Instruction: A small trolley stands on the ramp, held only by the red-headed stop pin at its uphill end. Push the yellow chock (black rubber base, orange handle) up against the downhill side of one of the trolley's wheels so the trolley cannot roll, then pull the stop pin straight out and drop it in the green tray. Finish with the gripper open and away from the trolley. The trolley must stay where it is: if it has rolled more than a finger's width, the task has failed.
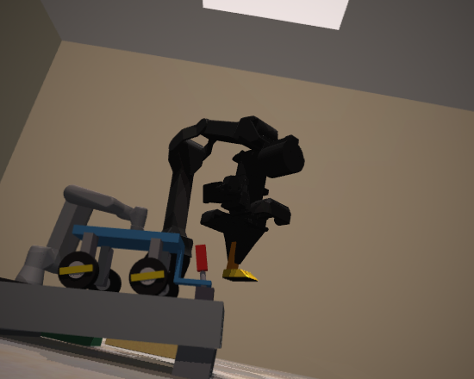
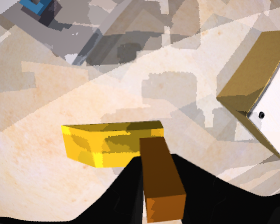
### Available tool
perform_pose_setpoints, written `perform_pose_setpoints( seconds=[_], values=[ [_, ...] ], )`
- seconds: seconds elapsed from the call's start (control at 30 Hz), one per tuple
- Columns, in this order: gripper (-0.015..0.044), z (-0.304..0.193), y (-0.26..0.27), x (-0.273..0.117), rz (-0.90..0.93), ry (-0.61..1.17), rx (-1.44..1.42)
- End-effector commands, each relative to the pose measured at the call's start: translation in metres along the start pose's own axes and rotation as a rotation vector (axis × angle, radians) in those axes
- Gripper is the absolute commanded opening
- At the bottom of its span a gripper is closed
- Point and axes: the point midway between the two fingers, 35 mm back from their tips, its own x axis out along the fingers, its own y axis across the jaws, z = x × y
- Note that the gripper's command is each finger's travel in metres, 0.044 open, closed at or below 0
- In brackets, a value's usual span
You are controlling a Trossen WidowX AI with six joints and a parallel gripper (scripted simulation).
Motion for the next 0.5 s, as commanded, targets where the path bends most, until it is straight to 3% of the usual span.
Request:
perform_pose_setpoints(
  seconds=[0.0, 0.47],
  values=[
    [0.0, -0.0004, -0.0002, -0.0005, -0.001, 0.003, -0.135],
    [0.0, -0.0004, -0.0002, -0.0006, -0.002, 0.003, -0.624]
  ],
)
